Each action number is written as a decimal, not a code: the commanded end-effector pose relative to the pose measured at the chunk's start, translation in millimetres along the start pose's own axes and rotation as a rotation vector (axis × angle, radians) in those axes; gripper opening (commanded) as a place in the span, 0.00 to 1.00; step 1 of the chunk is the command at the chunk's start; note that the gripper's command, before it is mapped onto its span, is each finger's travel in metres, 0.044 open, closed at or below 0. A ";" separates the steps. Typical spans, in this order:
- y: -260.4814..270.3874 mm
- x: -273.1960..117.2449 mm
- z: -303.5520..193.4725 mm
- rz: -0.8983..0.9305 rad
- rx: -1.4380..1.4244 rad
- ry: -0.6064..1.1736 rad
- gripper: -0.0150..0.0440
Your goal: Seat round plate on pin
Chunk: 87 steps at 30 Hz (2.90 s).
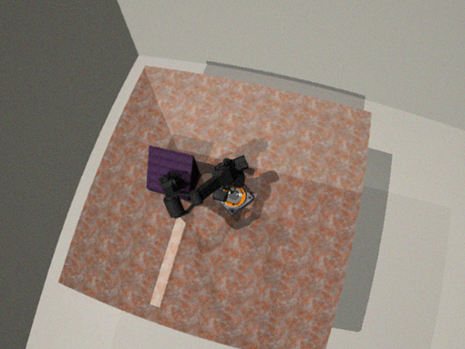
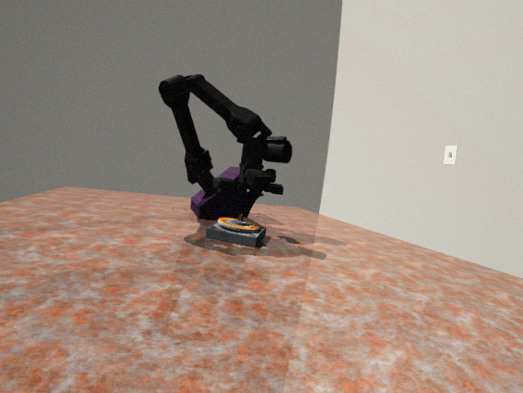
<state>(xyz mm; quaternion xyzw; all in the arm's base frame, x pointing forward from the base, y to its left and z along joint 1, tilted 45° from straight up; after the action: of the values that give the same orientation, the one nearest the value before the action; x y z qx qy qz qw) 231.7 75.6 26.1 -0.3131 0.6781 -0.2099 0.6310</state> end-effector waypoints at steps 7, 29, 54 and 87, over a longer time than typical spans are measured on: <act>-7.5 0.7 -9.4 -0.008 -0.009 0.011 0.25; -28.8 -1.5 -18.2 -0.009 -0.009 0.011 0.25; -57.8 -3.5 -10.5 -0.011 -0.009 0.011 0.25; -60.0 -38.4 -10.8 -0.012 -0.019 0.009 0.25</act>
<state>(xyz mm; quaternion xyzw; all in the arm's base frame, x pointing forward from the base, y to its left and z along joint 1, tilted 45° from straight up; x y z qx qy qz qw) 231.7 58.4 96.7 -0.3195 0.6797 -0.2104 0.6258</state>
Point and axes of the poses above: the point midway between the two fingers, 35 mm back from their tips, its own x axis out along the fingers, its own y axis across the jaws, z = x × y, the point moved 9 cm from there along -x, back along the fingers, and after that the axes turned 12 degrees about -x, right-handed, at the moved point
